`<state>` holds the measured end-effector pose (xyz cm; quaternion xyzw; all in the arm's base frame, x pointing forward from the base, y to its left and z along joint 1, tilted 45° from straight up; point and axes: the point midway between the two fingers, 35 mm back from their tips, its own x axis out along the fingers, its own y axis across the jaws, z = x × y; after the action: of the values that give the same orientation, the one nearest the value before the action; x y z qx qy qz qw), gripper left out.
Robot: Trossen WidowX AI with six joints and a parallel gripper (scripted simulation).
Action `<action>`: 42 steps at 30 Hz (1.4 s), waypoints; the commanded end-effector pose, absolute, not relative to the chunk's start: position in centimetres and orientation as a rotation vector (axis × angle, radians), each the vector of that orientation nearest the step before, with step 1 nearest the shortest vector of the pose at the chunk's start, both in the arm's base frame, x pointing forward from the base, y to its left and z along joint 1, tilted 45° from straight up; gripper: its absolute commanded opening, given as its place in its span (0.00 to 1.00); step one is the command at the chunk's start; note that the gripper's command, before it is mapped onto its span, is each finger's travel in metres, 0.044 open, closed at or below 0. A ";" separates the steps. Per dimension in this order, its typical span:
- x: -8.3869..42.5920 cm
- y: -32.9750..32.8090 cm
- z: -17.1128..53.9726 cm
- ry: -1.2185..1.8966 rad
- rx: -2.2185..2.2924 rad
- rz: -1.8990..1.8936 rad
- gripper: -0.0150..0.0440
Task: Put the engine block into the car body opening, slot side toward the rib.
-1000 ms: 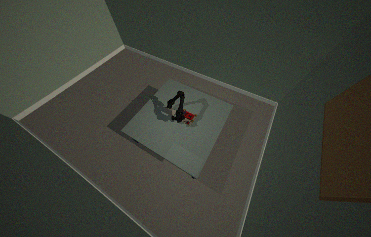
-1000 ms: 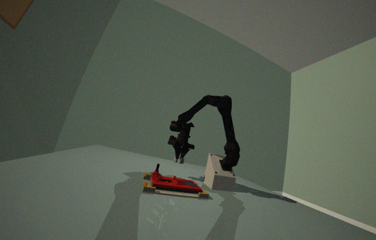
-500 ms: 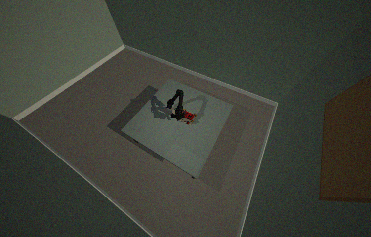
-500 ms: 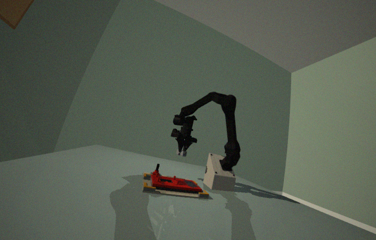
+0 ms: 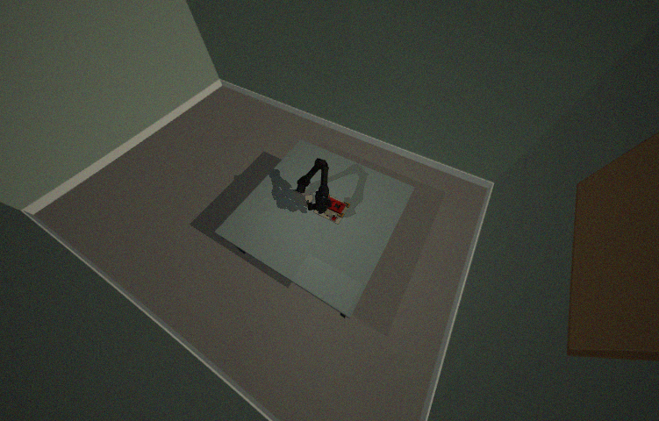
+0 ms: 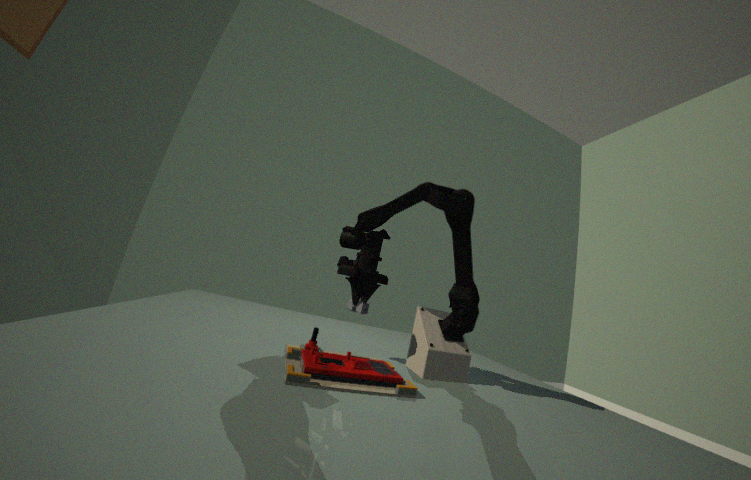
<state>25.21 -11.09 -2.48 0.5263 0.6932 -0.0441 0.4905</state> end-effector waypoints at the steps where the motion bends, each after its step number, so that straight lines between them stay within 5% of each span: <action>1: 26.1 -10.6 -2.0 1.661 1.233 -0.070 0.25; 42: 32.2 -1.3 2.0 1.538 0.844 0.323 0.25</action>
<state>31.86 -2.05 1.47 0.3789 0.6770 0.1248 0.6185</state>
